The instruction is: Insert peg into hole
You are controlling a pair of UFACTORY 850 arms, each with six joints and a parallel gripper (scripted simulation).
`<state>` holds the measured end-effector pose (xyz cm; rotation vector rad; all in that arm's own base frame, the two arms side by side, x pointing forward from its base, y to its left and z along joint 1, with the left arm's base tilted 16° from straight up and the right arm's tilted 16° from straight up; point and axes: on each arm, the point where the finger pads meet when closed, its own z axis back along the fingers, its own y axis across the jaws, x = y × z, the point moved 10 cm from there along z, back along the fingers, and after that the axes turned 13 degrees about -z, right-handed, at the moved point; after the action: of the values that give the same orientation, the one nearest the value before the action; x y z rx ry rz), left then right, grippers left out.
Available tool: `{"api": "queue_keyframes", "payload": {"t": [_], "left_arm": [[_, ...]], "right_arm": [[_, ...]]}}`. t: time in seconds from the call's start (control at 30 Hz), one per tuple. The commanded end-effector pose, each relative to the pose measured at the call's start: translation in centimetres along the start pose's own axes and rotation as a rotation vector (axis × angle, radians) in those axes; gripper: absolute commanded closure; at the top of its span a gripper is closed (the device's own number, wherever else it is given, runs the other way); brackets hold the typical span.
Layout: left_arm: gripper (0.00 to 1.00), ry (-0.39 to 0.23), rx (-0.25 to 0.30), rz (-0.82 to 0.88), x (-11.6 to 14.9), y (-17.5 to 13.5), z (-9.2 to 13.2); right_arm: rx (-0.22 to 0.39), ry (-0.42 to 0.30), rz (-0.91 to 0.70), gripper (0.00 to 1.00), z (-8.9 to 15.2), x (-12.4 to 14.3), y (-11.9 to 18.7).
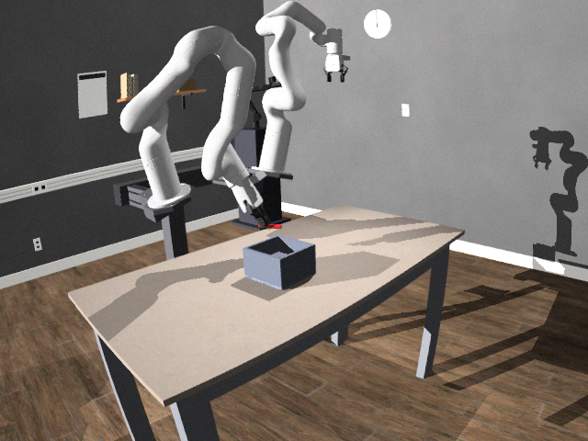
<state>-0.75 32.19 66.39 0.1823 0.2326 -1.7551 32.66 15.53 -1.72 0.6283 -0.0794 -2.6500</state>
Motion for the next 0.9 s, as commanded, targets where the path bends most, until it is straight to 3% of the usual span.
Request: {"api": "queue_keyframes", "payload": {"t": [0.0, 0.63, 0.87], "left_arm": [[0.00, 0.011, -0.003, -0.008, -0.1, 0.0, 0.1], [0.00, 0.011, -0.003, -0.008, -0.1, 0.0, 0.1], [0.00, 0.011, -0.003, -0.008, -0.1, 0.0, 0.1]], "right_arm": [[0.001, 0.010, -0.009, 1.00, 0.7, -0.5, -0.1], [0.001, 0.010, -0.009, 1.00, -0.1, -1.5, -1.8], [0.001, 0.010, -0.009, 1.00, -1.4, -3.1, -4.7]]}}
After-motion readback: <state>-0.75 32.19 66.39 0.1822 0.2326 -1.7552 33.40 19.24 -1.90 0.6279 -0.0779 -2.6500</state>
